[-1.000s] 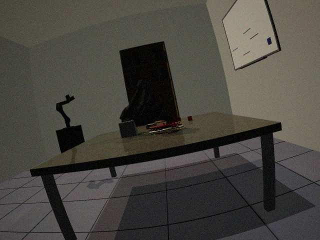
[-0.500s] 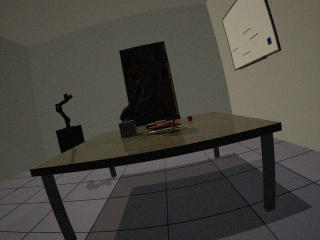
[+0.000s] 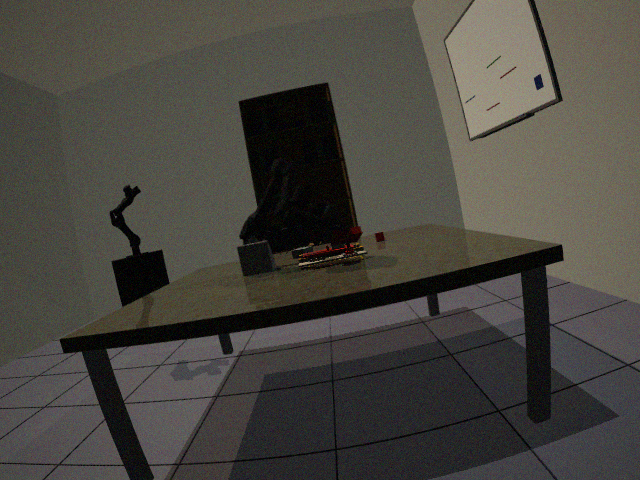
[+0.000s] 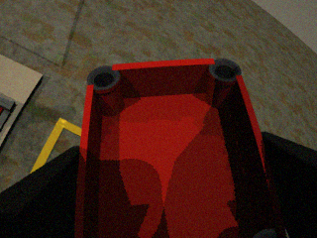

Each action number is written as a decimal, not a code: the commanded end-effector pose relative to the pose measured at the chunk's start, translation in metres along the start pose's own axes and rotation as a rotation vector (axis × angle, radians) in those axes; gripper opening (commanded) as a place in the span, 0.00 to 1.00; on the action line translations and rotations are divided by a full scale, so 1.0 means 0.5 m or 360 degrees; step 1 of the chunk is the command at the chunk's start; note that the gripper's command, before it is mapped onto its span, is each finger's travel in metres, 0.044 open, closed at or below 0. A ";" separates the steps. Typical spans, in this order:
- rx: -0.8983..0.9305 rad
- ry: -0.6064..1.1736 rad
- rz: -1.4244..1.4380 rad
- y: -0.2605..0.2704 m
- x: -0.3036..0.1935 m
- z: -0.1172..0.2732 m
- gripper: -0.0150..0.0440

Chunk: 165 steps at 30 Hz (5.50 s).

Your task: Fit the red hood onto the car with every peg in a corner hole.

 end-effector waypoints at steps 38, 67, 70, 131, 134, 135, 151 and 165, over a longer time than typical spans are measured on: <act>-0.0002 -0.0008 0.2040 -0.001 0.001 -0.001 0.25; -0.0005 -0.0008 0.3319 0.021 -0.026 -0.009 0.25; -0.0005 -0.0008 0.3466 0.028 -0.034 -0.012 0.25; 0.0023 0.0069 0.0827 0.022 -0.080 0.043 1.00; 0.0015 0.0079 0.0321 0.018 -0.079 0.055 1.00; 0.0012 0.0082 0.0152 0.016 -0.078 0.059 1.00; -0.0036 0.0085 -0.1985 0.006 -0.064 0.125 1.00; -0.0053 0.0046 -0.3675 0.008 -0.045 0.175 1.00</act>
Point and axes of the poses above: the point midway between the two fingers, 35 mm back from their tips, its own z axis back along the fingers, its own y axis across the jaws, x = y × z, the point moved 2 cm from there along z, back along the fingers, and after that the axes turned 9 degrees about z, right-handed, at the moved point
